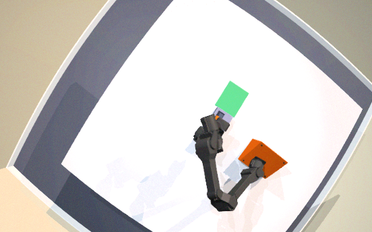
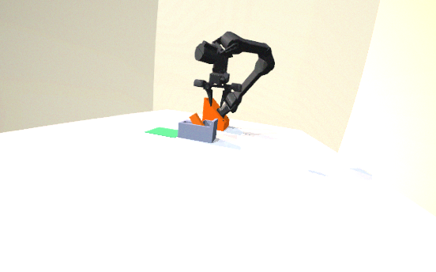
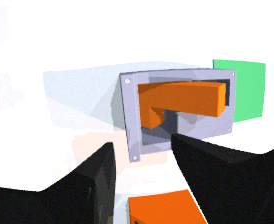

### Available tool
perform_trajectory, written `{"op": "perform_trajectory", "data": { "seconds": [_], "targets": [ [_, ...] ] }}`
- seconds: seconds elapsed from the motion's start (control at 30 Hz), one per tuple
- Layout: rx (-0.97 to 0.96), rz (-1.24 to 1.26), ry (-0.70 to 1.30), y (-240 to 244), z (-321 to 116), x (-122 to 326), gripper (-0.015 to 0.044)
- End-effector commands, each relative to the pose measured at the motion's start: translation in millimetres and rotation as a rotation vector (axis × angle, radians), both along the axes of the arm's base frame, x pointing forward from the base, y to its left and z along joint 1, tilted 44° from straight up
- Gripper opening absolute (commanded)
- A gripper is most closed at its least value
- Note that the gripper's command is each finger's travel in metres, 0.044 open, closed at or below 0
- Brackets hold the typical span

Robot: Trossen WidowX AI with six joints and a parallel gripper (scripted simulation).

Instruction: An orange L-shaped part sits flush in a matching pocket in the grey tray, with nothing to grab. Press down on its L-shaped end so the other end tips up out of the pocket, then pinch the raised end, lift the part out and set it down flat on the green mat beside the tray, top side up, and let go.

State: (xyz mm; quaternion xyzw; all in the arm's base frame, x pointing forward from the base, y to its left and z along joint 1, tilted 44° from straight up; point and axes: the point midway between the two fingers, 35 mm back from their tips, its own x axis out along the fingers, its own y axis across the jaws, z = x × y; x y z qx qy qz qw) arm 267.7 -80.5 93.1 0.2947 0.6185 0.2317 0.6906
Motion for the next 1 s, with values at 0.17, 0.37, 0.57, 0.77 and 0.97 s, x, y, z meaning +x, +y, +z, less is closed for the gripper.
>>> {"op": "perform_trajectory", "data": {
  "seconds": [0.17,0.37,0.57,0.77,0.97],
  "targets": [
    [0.029,-0.176,0.166,-9,-7,2,0.028],
    [0.106,-0.628,0.595,-32,-25,6,0.028],
    [0.186,-1.078,1.02,-55,-46,7,0.028],
    [0.195,-1.129,1.069,-58,-48,7,0.028],
    [0.195,-1.129,1.069,-58,-48,7,0.028]
  ]
}}
